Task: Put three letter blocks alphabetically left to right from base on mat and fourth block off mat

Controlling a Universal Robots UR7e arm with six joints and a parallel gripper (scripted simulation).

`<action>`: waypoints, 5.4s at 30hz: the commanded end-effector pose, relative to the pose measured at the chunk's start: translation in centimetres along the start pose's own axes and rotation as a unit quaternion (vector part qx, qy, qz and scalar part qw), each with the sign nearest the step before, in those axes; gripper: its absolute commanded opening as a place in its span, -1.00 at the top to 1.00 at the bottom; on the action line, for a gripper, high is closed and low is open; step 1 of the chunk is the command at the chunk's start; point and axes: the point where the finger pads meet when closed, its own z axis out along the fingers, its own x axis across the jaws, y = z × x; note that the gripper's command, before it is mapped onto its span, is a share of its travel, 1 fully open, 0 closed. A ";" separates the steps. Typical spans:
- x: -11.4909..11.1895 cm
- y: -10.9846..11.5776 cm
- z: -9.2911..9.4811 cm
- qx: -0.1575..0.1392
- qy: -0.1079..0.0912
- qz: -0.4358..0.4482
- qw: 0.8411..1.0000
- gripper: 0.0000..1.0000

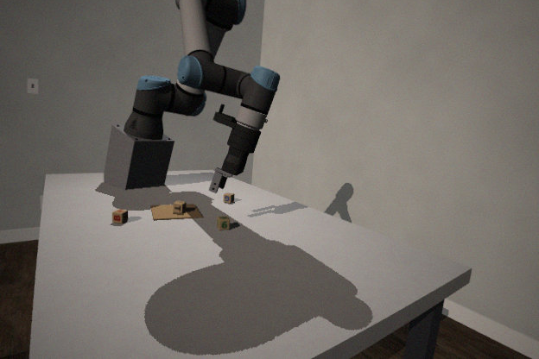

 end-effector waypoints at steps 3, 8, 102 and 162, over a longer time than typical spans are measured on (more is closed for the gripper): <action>1.9 -4.8 1.2 0.000 0.000 0.000 1.000 -1.00; 4.2 -9.1 2.3 0.000 0.000 0.000 1.000 -1.00; -7.0 -23.9 6.9 0.000 -0.001 0.000 1.000 -1.00; 6.3 -15.2 0.6 -0.132 -0.005 -0.024 0.991 -1.00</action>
